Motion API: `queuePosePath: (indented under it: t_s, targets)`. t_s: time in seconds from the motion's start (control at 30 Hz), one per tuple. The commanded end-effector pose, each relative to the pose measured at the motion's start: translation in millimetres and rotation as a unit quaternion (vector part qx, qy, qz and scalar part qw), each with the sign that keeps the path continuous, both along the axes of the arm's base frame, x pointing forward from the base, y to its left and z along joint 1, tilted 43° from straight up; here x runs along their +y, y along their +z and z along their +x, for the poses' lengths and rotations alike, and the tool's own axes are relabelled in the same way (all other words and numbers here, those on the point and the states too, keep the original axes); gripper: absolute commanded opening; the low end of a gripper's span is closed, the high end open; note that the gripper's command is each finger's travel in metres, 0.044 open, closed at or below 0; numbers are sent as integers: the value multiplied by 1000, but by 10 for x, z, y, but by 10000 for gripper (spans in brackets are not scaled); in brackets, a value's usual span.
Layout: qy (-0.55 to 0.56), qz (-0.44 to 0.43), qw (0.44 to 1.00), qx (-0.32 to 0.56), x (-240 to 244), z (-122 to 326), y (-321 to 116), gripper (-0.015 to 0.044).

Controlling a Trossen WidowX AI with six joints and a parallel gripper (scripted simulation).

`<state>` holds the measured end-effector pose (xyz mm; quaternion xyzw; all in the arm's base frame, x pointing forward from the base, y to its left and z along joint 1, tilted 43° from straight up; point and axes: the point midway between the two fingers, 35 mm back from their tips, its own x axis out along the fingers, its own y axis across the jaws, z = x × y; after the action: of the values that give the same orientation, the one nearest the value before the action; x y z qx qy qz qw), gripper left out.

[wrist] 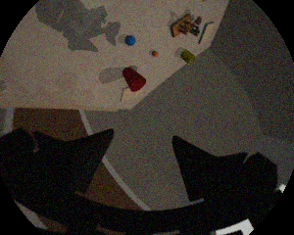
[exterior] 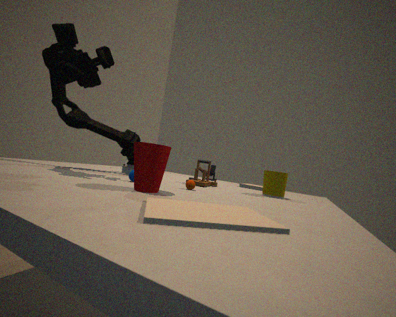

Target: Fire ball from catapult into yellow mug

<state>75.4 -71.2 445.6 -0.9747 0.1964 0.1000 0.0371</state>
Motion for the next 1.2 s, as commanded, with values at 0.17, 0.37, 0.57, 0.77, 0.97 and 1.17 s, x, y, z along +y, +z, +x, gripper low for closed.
queuePosePath:
  t_s: [0.17, 0.37, 0.57, 0.77, 0.97, 1.17]
  targets:
    - [-4, 52, 998, 29, 125, 345, -143, 440]
    - [-34, 150, 988, 21, 191, 578, -215, 440]
    - [-67, 245, 967, 11, 265, 805, -302, 440]
    - [-103, 335, 937, 6, 367, 1056, -438, 440]
    - [-143, 407, 902, 0, 454, 1256, -567, 440]
    - [-196, 481, 854, -11, 549, 1460, -717, 440]
